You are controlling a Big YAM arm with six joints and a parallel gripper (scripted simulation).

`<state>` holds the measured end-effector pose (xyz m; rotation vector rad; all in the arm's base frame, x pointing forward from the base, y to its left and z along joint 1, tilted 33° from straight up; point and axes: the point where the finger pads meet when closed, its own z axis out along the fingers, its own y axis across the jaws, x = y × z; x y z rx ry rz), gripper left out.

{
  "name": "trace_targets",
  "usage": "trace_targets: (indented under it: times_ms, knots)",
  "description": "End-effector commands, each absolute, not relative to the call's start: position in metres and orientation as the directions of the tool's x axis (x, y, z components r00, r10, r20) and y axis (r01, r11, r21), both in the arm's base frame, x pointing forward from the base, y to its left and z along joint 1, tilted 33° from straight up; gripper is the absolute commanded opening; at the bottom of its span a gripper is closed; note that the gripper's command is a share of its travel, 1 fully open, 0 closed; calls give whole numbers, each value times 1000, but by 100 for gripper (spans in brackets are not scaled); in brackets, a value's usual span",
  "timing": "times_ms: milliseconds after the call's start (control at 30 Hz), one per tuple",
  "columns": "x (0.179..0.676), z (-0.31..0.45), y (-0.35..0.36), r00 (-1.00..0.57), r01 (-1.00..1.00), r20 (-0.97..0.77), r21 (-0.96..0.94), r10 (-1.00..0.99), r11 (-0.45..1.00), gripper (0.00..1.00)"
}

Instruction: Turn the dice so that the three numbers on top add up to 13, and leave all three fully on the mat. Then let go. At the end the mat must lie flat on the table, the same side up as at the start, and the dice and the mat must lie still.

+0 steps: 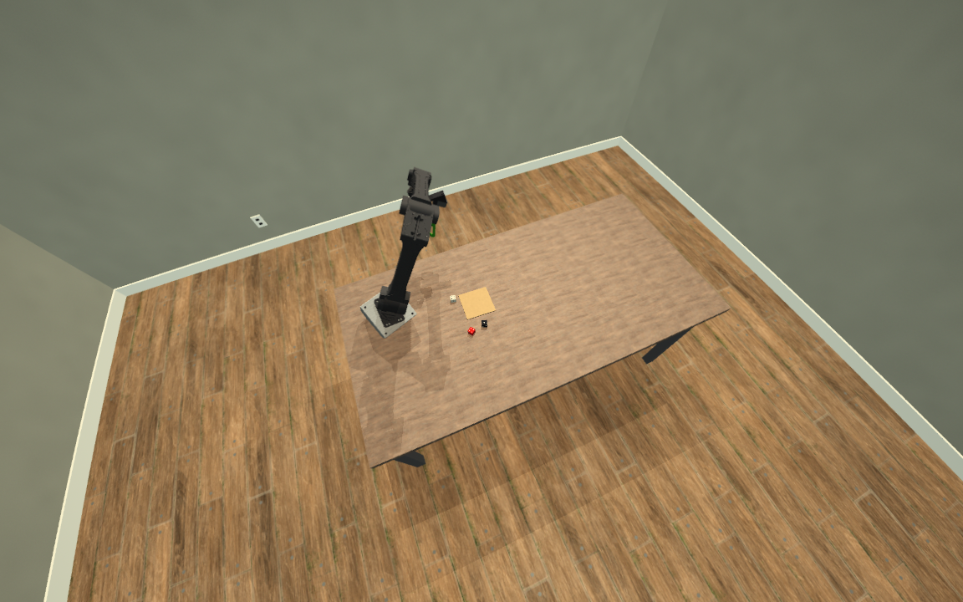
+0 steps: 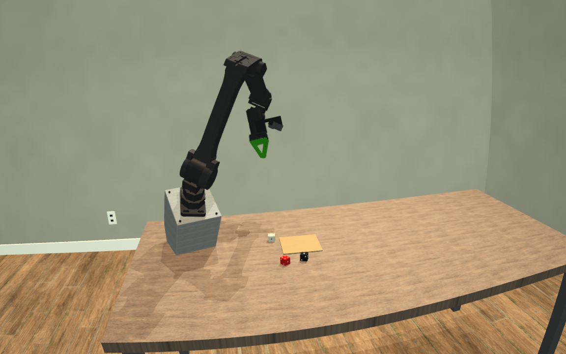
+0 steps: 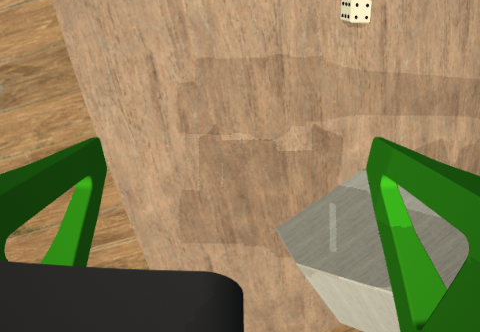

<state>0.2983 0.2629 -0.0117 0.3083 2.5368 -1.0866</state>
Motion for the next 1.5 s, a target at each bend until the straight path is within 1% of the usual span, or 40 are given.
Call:
trace_targets:
  times_ms: [0, 533, 567, 600, 667, 733, 867, 967, 1000, 1100, 1200, 1300, 1333, 1367, 1400, 1433, 1467]
  knots:
    - [299, -9, 266, -908, 337, -414, -645, 57, 686, 100]
    - [299, -9, 266, -908, 337, -414, -645, 57, 686, 100]
    - [309, 10, 295, -889, 353, -453, -579, 69, 735, 100]
    - [312, 10, 292, -886, 365, -456, -574, 83, 733, 100]
    - [309, 2, 265, -888, 387, -448, -596, 109, 704, 100]
    - [315, 4, 256, -876, 421, -458, -575, 151, 702, 100]
    - [337, 14, 223, -817, 544, -495, -493, 295, 679, 100]
    - [347, 19, 205, -776, 606, -512, -448, 368, 657, 100]
    - [354, 22, 191, -742, 651, -522, -414, 420, 636, 100]
    - [355, 23, 189, -737, 657, -524, -409, 427, 633, 100]
    - [373, 34, 141, -599, 791, -548, -291, 584, 538, 100]
    - [380, 41, 113, -506, 855, -555, -221, 660, 469, 100]
    - [381, 42, 111, -498, 860, -555, -216, 666, 463, 100]
    - [384, 46, 94, -437, 893, -557, -173, 706, 416, 100]
    - [385, 47, 89, -420, 901, -557, -161, 717, 403, 100]
    - [387, 50, 73, -360, 927, -556, -121, 750, 355, 100]
    - [388, 52, 66, -336, 936, -555, -105, 761, 336, 100]
